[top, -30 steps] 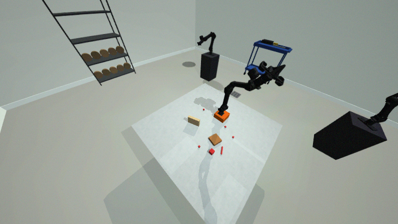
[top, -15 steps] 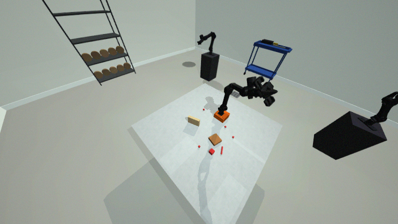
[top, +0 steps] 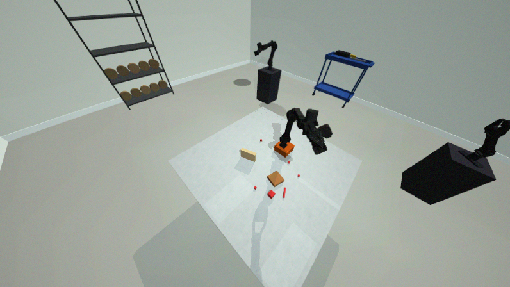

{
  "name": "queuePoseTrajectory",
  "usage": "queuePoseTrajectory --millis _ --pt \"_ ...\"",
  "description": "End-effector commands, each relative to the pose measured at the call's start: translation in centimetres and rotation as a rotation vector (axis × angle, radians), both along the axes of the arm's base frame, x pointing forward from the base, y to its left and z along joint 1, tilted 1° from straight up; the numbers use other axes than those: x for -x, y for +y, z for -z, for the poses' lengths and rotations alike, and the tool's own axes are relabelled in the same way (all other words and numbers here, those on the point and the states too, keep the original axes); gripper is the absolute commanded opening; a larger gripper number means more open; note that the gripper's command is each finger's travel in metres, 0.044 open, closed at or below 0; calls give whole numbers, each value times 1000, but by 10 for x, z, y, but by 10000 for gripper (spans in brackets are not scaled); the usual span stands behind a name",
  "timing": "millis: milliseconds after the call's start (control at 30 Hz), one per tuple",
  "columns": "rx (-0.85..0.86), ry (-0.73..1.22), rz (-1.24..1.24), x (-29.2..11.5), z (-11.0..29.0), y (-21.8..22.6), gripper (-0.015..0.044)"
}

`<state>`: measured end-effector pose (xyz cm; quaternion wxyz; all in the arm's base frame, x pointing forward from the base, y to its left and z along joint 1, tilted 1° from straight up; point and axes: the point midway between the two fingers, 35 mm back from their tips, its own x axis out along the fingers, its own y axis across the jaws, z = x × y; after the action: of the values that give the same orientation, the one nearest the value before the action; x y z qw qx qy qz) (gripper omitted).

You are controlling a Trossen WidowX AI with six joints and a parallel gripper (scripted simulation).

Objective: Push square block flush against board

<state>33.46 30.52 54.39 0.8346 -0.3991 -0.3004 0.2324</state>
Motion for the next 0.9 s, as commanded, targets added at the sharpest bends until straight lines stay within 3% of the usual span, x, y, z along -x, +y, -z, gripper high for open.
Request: queuePoseTrajectory --millis 0,433,867 --pt "75 107 82 -38 39 -19 0" --pt "226 426 325 -114 140 -115 0" --pt "279 793 556 -138 238 -234 0"
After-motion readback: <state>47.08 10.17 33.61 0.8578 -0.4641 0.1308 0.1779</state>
